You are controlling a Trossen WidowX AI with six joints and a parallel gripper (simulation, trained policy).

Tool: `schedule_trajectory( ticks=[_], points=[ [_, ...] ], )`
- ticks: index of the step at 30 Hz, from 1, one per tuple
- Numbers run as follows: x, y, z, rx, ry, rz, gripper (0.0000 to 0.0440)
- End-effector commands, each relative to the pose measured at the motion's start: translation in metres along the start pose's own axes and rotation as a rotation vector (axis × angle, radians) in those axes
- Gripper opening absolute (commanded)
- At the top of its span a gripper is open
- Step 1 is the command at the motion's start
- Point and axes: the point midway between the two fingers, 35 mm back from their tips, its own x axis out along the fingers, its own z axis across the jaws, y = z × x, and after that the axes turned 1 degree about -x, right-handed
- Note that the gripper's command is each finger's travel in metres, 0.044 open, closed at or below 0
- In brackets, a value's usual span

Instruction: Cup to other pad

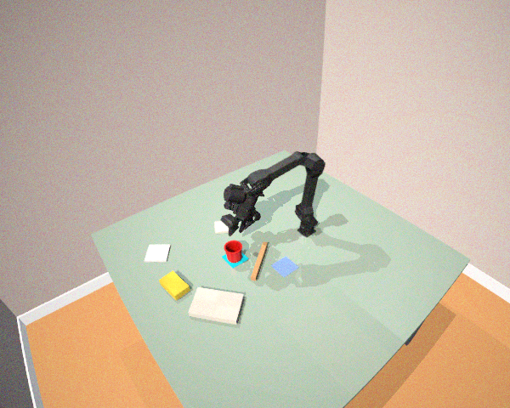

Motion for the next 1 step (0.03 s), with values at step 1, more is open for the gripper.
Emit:
schedule_trajectory(
  ticks=[1],
  points=[
    [-0.0153, -0.0072, 0.0055, 0.005, -0.031, -0.014, 0.0379]
  ],
)
